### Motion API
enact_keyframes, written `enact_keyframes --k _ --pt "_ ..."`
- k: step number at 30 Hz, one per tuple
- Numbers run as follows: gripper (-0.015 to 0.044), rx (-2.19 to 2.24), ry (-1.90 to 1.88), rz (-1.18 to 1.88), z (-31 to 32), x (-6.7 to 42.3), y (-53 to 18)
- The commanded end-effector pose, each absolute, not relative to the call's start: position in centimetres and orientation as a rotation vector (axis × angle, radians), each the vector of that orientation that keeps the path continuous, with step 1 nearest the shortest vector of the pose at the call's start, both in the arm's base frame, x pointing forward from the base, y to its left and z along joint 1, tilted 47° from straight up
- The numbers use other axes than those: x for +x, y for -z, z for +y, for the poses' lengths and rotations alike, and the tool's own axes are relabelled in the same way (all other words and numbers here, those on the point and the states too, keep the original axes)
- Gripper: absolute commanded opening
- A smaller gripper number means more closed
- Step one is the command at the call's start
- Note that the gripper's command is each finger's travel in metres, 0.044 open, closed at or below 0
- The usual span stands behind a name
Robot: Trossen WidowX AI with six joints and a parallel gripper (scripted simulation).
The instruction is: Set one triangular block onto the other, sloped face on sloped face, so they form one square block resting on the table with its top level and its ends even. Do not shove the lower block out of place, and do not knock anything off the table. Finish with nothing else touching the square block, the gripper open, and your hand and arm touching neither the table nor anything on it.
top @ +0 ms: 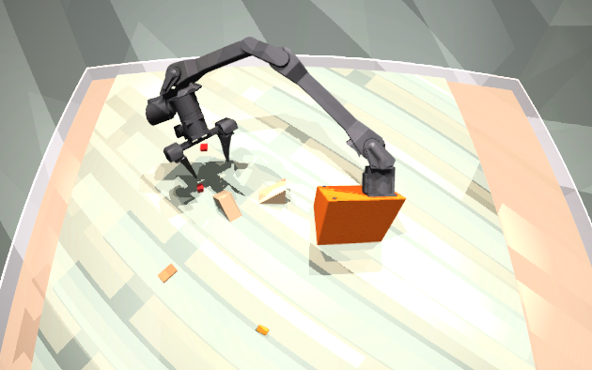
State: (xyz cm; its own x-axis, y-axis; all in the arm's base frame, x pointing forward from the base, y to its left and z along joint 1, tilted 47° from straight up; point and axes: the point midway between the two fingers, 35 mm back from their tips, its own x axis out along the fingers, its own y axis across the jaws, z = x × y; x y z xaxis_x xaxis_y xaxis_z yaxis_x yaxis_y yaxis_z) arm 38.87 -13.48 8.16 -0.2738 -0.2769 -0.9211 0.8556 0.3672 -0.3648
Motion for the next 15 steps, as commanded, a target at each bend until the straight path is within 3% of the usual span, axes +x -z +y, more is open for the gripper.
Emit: enact_keyframes --k 1,15 --pt "0.0440 0.541 1.209 1.463 -14.0 38.7 -6.4" --pt "0.0440 0.539 1.211 1.465 -16.2 36.1 1.4"
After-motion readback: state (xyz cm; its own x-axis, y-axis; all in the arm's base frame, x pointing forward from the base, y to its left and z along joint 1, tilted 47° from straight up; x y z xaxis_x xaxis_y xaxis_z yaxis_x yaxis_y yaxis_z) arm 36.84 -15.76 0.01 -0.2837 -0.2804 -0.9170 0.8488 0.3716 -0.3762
